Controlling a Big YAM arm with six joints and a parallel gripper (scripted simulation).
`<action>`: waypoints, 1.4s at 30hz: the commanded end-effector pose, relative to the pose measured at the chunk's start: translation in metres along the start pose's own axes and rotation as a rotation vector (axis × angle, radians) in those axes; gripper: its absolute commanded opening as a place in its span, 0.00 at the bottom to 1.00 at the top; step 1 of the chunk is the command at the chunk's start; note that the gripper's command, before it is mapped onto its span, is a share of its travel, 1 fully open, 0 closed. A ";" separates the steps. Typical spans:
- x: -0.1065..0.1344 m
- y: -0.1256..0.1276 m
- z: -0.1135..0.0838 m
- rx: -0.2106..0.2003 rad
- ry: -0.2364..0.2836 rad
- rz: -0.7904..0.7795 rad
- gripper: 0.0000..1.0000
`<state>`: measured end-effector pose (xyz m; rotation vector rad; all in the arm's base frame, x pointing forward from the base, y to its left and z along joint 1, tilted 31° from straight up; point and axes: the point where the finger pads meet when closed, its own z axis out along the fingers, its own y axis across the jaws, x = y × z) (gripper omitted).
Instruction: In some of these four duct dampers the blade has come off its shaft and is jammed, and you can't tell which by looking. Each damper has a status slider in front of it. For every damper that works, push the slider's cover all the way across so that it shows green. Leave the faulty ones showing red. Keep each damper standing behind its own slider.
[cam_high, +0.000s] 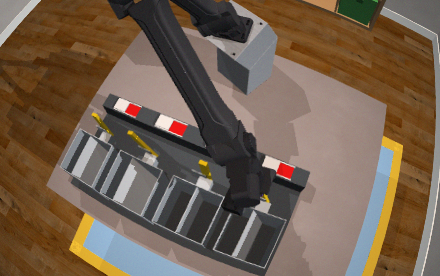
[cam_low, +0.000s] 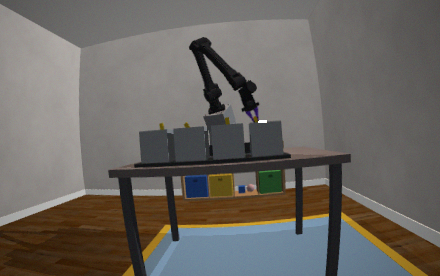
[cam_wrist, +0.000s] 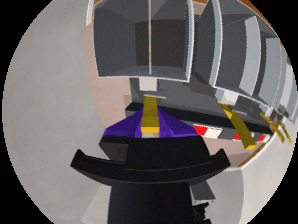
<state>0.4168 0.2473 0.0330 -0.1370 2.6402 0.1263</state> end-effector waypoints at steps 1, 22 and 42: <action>0.001 -0.009 0.008 -0.016 0.002 -0.006 0.17; 0.003 -0.015 0.010 -0.065 0.007 -0.006 0.17; 0.003 -0.015 0.010 -0.065 0.007 -0.006 0.17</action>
